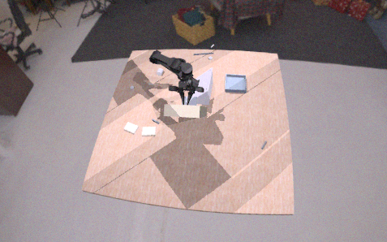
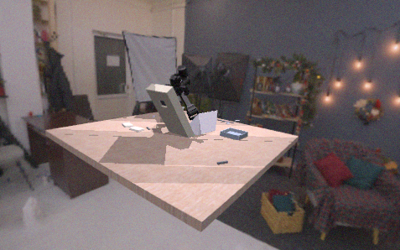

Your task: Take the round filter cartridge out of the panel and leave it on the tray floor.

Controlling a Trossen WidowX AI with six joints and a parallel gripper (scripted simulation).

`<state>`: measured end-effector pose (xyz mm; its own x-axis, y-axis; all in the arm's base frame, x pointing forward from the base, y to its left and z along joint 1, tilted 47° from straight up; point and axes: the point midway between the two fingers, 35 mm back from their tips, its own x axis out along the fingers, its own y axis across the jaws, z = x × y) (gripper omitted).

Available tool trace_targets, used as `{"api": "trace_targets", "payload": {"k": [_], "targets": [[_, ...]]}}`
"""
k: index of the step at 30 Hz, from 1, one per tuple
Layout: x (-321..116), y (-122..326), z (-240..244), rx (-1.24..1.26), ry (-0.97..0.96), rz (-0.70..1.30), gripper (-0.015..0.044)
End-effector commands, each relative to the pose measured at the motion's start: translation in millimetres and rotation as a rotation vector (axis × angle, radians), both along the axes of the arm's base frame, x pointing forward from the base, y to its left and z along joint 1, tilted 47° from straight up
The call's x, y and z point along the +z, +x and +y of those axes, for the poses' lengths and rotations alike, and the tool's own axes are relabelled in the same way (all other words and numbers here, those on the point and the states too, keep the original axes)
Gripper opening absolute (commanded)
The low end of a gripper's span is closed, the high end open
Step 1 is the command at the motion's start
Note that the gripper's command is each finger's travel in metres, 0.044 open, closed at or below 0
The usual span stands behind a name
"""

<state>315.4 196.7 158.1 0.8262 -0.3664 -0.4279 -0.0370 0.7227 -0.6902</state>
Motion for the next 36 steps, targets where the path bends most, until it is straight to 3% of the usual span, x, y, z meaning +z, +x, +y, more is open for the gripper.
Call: {"api": "trace_targets", "payload": {"k": [1, 36], "targets": [[-1, 0, 0, 0.004, -0.003, 0.004, 0.0089], [-8, 14, -6, 0.004, -0.003, 0.003, 0.0089]]}}
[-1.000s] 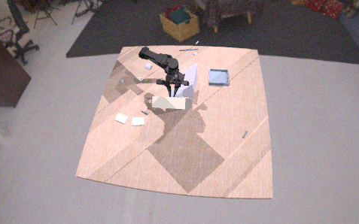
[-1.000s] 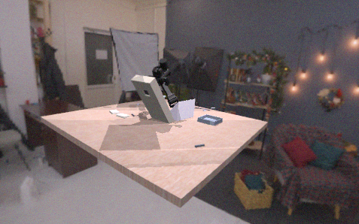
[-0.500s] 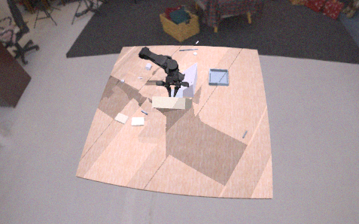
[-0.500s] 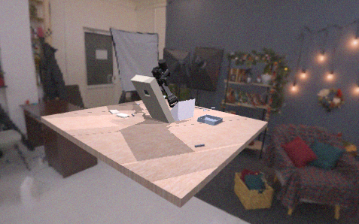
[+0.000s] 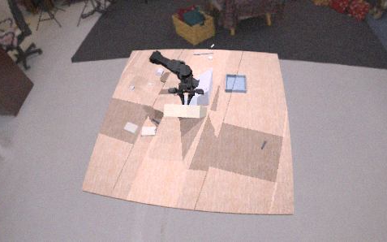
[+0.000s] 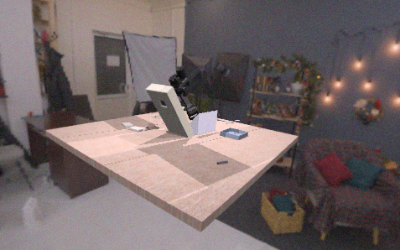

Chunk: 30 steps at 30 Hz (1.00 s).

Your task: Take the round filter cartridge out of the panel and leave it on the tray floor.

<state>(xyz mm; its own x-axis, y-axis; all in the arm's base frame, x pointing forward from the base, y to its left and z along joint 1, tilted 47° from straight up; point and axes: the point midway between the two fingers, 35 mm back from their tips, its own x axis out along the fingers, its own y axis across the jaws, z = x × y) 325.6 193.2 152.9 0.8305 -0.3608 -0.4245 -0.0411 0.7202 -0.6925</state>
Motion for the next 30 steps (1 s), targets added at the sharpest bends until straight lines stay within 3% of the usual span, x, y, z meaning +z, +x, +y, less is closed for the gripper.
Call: {"api": "trace_targets", "payload": {"k": [1, 12, 13, 17, 30], "targets": [[-2.6, 3.8, -2.4, -0.004, 0.0, 0.006, 0.0089], [-0.2, 0.4, -0.1, 0.001, 0.0, 0.0, 0.0029], [-0.2, 0.4, -0.1, 0.001, 0.0, 0.0, 0.0003], [-0.6, 1.0, -0.5, -0.008, 0.014, -0.005, 0.0], [-3.4, 5.5, -3.2, -0.191, 0.362, -0.153, 0.0]]}}
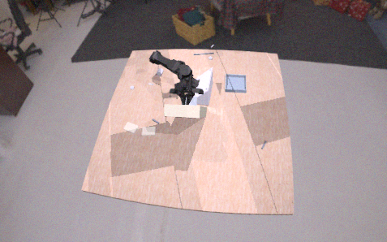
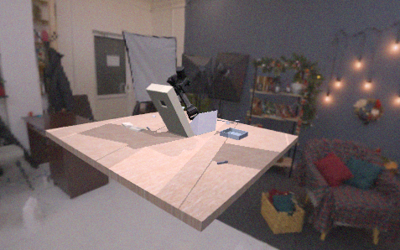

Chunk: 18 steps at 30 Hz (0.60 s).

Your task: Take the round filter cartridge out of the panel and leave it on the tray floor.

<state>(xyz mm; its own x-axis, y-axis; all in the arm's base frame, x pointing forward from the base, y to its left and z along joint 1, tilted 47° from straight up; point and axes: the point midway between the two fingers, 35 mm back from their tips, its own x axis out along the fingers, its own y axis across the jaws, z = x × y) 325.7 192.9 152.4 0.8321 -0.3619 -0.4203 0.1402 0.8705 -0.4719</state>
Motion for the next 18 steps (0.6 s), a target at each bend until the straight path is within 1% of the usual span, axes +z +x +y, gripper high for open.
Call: {"api": "trace_targets", "payload": {"k": [1, 18], "targets": [[-3.1, 5.6, -3.0, -0.067, 0.125, -0.044, 0.0], [-4.1, 7.5, -3.8, -0.318, 0.616, -0.259, 0.0]]}}
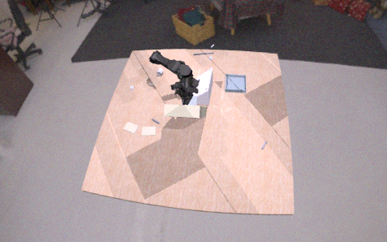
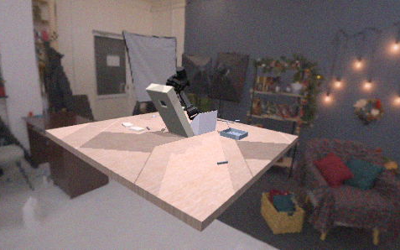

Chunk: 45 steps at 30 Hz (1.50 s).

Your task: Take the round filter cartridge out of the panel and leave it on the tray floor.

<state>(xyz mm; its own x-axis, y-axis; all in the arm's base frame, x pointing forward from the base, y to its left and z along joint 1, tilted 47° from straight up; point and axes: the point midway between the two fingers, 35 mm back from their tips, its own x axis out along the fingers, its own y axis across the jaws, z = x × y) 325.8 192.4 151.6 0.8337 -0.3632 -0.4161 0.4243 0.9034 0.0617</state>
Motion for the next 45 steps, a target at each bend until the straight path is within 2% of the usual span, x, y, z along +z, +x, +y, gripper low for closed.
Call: {"api": "trace_targets", "payload": {"k": [1, 19, 26, 45], "targets": [[-3.2, 7.4, -3.3, -0.071, 0.137, -0.044, 0.0], [-3.1, 7.1, -3.2, -0.335, 0.654, -0.272, 0.0], [-3.4, 7.6, -3.4, -0.282, 0.55, -0.226, 0.0], [-3.4, 7.6, -3.4, -0.282, 0.55, -0.226, 0.0]]}}
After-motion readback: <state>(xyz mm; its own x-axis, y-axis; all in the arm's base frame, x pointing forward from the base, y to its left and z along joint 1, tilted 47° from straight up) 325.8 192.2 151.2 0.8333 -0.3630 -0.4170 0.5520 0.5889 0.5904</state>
